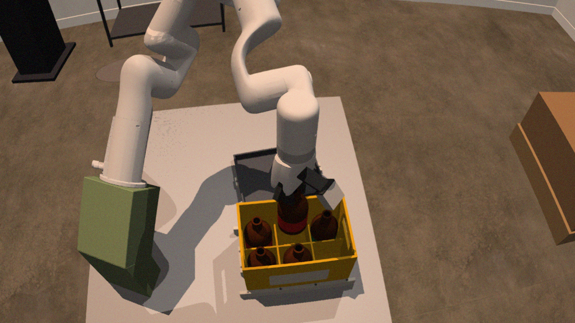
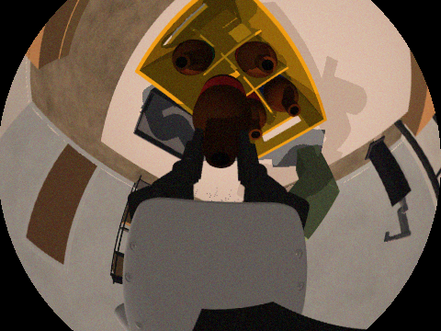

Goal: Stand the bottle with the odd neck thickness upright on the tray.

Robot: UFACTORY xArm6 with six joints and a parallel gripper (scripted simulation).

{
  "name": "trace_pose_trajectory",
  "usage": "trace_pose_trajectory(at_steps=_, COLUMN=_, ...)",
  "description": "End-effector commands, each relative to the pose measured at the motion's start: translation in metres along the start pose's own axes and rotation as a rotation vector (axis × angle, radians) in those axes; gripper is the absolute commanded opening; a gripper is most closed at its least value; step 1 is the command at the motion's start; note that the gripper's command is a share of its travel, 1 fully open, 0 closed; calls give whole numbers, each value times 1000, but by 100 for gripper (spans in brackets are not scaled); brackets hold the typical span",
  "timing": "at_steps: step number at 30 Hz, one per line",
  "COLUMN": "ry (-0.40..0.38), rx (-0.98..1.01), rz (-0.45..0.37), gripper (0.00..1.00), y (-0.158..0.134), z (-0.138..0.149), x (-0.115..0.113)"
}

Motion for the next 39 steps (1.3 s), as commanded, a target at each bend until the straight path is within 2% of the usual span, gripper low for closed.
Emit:
trace_pose_trajectory(at_steps=1, ry=1, rx=-1, rz=3, gripper=0, y=1, z=-1, x=-1)
trace_pose_trajectory(at_steps=18, ry=1, rx=-1, rz=3, gripper=0, y=1, z=-1, x=-10)
trace_pose_trajectory(at_steps=39, ry=1, rx=-1, rz=3, gripper=0, y=1, z=0, x=-32)
Point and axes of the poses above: the point where the finger pads meet when closed, its own x axis out along the fingers, its own z axis across the jaws, y = z × x, the point moved 8 cm from there along -x, back along the fingers, and after that the axes turned 13 degrees about x, right-handed, at the moved point
